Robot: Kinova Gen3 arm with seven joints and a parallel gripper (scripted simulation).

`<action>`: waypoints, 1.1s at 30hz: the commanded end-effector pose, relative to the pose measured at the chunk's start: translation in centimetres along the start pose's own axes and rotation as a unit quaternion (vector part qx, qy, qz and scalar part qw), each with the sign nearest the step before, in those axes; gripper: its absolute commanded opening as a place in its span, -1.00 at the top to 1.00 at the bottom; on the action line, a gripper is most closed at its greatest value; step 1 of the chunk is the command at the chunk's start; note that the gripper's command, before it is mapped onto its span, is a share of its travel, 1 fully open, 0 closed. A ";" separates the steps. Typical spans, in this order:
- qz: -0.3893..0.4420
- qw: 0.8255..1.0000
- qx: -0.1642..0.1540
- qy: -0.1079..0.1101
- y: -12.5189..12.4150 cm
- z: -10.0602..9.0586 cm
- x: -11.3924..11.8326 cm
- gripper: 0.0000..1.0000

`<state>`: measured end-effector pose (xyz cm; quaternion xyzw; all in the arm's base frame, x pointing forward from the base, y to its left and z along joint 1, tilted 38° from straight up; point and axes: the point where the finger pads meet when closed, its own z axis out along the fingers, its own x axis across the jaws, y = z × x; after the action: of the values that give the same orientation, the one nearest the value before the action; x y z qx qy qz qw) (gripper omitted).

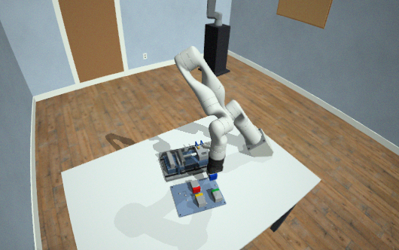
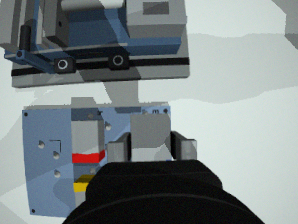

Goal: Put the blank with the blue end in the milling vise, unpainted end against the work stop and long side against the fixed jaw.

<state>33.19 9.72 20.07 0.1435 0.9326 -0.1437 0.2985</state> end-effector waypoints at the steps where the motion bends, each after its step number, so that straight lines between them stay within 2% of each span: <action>1: 0.001 1.000 -0.008 -0.001 0.4 -0.8 -0.1 1.00; 7: 0.000 1.000 -0.005 -0.001 0.2 -1.4 -0.1 1.00; 21: 0.001 1.000 -0.009 -0.001 0.6 -5.6 -0.2 1.00; 24: 0.000 1.000 -0.004 0.000 0.4 -5.4 -0.1 1.00; 33: 0.001 1.000 -0.007 -0.001 0.7 -6.5 -0.2 1.00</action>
<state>30.30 12.26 24.89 0.1431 0.9328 -0.1408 0.2993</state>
